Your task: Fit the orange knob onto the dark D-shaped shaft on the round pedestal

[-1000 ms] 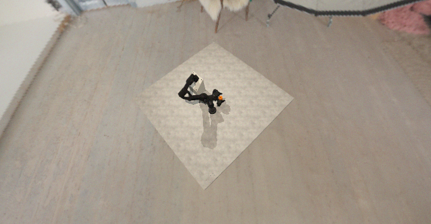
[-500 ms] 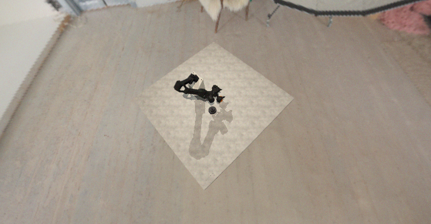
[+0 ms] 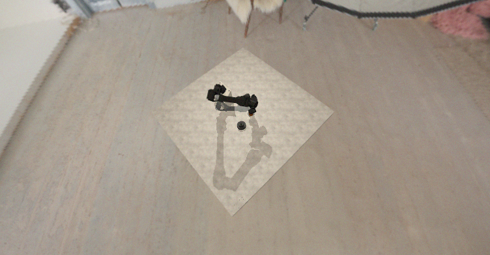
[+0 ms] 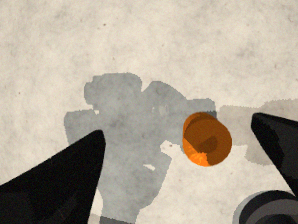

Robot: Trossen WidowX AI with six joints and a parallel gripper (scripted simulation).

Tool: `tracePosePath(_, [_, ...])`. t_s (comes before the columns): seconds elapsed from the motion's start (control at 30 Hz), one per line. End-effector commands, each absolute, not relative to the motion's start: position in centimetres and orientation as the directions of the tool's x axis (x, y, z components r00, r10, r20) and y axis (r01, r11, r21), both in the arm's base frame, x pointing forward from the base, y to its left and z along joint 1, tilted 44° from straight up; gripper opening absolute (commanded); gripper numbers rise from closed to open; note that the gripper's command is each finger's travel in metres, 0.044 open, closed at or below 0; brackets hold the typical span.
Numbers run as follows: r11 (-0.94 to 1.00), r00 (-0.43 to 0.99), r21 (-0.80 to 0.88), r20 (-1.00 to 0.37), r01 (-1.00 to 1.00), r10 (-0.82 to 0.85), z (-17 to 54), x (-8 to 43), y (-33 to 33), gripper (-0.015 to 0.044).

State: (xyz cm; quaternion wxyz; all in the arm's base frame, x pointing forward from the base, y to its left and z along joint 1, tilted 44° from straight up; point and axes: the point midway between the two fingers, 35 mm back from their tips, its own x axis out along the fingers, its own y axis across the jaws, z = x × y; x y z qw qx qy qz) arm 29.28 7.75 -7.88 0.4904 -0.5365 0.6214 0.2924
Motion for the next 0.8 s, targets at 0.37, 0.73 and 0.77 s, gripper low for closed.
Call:
tracePosePath(0.37, [0.145,0.132,-0.309,-0.721,-0.94,-0.681,-4.89,29.97,8.66,0.044])
tracePosePath(0.73, [0.539,0.132,-0.614,-0.721,-0.576,-0.681,-4.89,29.97,8.66,0.044])
tracePosePath(0.77, [0.585,0.132,-0.643,-0.721,-0.495,-0.681,-4.89,29.97,8.66,0.044])
